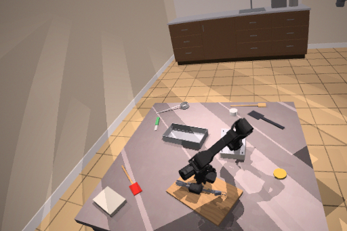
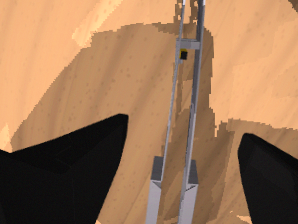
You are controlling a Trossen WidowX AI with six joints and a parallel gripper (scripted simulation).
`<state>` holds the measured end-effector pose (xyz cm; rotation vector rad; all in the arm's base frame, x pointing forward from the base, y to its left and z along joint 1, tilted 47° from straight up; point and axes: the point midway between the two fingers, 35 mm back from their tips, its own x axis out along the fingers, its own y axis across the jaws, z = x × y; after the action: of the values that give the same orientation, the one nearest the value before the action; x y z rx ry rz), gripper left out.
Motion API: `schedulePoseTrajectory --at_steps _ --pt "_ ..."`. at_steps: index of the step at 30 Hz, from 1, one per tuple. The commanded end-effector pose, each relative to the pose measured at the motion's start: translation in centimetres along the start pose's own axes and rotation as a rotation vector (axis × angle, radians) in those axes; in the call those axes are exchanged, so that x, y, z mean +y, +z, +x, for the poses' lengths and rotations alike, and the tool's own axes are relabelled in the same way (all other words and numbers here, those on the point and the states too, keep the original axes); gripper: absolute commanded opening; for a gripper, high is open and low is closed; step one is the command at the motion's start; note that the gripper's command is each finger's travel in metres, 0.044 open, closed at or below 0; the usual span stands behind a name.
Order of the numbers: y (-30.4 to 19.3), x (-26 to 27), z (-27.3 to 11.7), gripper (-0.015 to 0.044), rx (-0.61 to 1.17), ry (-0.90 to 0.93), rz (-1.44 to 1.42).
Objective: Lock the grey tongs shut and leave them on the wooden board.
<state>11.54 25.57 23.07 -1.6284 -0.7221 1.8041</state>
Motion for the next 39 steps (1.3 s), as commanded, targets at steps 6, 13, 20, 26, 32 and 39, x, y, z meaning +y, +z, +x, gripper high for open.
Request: schedulePoseTrajectory --at_steps 6,13,20,26,32,39 --pt "0.0 0.0 0.0 0.044 0.0 0.0 0.0" --pt "3.3 -1.7 -1.2 0.044 -0.001 0.022 0.002" --pt "10.0 -3.7 -5.8 0.044 0.004 0.03 -0.003" --pt "14.0 -3.8 -11.1 0.044 -0.003 -0.009 0.011" --pt "14.3 -3.8 -11.9 0.044 -0.007 -0.015 0.014" --pt "14.2 -3.5 -15.9 0.044 -0.013 -0.013 0.003"
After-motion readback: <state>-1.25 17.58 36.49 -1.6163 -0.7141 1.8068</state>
